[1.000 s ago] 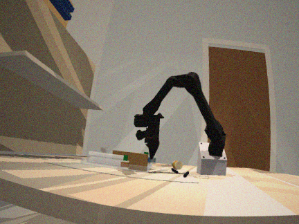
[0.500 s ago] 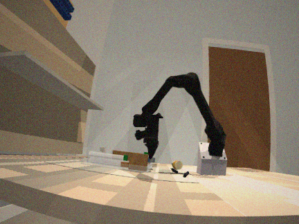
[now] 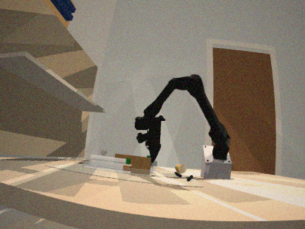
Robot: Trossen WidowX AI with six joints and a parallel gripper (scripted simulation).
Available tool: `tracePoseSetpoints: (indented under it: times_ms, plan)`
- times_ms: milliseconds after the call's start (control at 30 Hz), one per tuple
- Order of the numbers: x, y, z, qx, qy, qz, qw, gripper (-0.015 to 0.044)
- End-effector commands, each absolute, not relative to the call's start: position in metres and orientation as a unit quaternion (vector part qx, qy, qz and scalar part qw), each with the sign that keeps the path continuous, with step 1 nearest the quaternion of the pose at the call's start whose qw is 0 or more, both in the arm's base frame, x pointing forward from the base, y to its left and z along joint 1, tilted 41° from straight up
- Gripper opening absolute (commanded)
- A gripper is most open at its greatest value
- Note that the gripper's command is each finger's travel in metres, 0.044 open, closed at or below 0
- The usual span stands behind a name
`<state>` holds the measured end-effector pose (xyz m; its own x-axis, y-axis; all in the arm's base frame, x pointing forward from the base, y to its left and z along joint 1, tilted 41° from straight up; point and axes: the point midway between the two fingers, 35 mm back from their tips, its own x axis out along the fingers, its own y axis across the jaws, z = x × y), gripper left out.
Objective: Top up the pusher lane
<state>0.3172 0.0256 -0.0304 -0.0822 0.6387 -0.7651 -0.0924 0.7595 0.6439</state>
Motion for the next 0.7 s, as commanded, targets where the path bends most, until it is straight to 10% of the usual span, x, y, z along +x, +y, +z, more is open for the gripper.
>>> tracePoseSetpoints:
  times_ms: [0, 667]
  plan:
    - [0.3282, 0.0266, -0.0267, 0.2, 0.668, 0.287, 0.657, 0.0]
    - [0.3347, 0.0272, -0.0251, 0.2, 0.668, 0.287, 0.657, 0.0]
